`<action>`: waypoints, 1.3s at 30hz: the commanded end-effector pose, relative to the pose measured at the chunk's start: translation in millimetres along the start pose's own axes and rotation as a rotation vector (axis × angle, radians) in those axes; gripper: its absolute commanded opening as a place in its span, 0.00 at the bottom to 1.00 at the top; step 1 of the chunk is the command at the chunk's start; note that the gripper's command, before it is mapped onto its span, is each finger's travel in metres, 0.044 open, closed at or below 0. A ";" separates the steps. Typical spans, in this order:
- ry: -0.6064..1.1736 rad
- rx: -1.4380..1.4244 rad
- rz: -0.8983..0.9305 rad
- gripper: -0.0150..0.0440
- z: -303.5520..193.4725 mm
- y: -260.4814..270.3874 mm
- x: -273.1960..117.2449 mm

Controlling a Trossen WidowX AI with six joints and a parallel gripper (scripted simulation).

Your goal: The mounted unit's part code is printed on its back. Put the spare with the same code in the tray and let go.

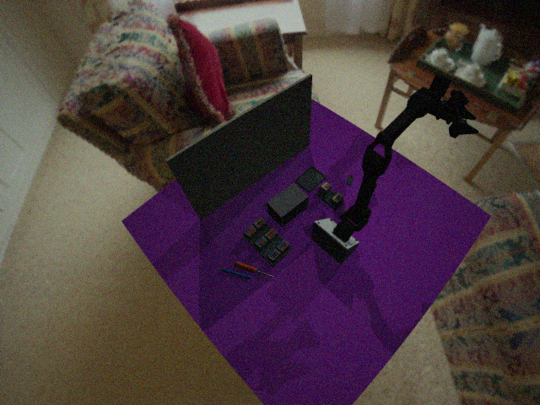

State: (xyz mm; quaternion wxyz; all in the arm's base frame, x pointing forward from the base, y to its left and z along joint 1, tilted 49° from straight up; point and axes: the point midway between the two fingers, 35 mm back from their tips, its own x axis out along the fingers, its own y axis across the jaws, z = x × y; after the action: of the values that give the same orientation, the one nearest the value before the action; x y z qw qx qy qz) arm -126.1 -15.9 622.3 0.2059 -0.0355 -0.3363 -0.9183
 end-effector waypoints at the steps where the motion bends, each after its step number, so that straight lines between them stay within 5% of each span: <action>1: 0.000 0.000 0.000 0.98 0.0 0.0 0.0; 8: 0.024 -0.008 0.016 1.00 -6.8 5.0 3.9; 21: 0.468 -0.202 0.365 1.00 -155.3 114.7 10.0; 29: 0.706 -0.365 0.620 1.00 -245.4 174.3 -57.1; 39: 0.927 -0.600 0.950 1.00 -325.6 205.2 -191.6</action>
State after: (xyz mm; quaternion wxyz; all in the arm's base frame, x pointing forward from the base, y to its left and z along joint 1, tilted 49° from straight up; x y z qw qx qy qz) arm 111.3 -296.4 480.1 0.6508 0.1578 0.0544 -0.7406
